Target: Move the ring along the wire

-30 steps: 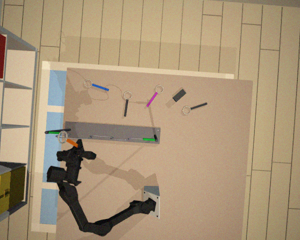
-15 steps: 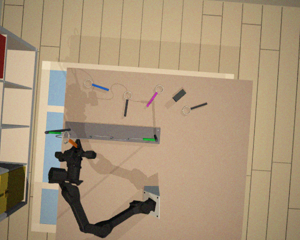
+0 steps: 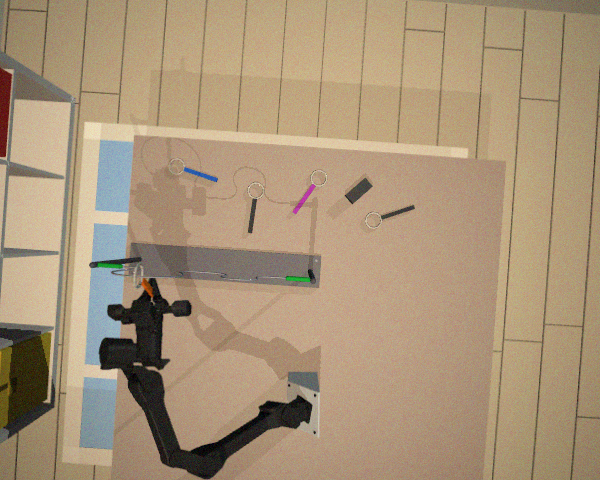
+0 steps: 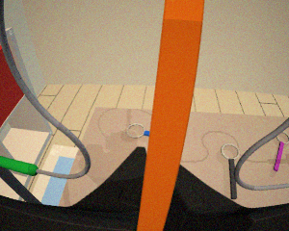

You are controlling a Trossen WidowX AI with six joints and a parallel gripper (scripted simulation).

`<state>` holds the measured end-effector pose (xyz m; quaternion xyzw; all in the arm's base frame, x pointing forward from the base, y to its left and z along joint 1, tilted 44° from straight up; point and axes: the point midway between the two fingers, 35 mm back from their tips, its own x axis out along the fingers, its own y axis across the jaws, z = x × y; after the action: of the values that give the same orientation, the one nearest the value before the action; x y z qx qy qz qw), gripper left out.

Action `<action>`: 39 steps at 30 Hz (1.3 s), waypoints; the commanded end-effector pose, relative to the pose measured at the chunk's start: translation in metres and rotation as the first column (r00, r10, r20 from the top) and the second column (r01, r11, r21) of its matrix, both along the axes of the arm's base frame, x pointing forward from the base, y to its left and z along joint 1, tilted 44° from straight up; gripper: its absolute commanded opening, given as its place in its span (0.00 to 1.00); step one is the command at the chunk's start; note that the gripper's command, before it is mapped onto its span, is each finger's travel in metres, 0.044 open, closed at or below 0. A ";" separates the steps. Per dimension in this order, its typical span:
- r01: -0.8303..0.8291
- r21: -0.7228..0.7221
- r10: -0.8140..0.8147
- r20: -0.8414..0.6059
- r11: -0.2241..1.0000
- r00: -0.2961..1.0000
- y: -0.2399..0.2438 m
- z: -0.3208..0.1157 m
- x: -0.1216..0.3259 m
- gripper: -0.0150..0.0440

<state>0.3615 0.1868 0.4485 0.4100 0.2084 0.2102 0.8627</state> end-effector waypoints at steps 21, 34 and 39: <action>0.011 0.304 0.003 -0.046 0.953 0.999 0.005 0.011 -0.003 0.00; 0.025 0.452 0.008 -0.072 0.892 0.997 0.007 0.016 -0.004 0.00; 0.031 0.505 0.011 -0.081 0.862 0.997 0.007 0.018 -0.004 0.00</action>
<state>0.3591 0.1951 0.4653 0.6125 0.1837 0.2361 0.7317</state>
